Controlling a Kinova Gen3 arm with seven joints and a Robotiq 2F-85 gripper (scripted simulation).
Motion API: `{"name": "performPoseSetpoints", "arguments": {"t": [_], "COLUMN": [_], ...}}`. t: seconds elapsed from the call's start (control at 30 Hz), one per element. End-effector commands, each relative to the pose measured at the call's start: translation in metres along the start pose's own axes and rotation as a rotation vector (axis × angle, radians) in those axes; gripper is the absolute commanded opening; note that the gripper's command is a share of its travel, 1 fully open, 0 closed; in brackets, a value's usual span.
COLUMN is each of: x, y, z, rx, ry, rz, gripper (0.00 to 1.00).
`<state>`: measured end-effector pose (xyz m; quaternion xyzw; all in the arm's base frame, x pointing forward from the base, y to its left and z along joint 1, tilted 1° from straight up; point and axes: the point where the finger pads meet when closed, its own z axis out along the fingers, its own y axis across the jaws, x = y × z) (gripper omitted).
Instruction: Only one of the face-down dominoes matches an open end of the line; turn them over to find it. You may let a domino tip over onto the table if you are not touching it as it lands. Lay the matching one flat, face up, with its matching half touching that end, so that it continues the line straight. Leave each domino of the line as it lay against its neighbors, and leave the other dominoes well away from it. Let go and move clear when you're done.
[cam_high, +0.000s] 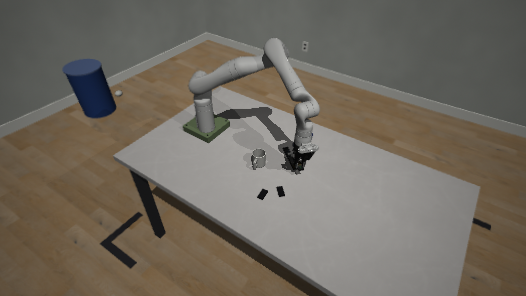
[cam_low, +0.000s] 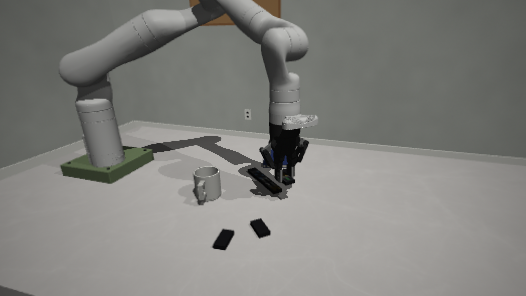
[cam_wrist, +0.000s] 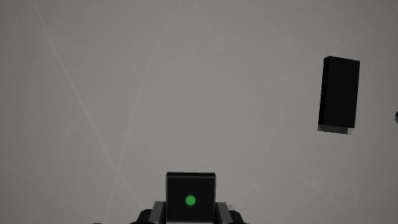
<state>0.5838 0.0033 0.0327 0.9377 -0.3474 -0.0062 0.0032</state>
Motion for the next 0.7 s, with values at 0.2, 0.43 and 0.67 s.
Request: {"name": "performPoseSetpoints", "arguments": {"t": [0.2, 0.43, 0.67], "x": [0.001, 0.001, 0.001], "y": [-0.001, -0.001, -0.001], "z": [0.053, 0.057, 0.057], "rx": [0.003, 0.003, 0.003], "ry": [0.002, 0.002, 0.002], "rz": [-0.001, -0.001, -0.001], "gripper": [0.31, 0.31, 0.31]}}
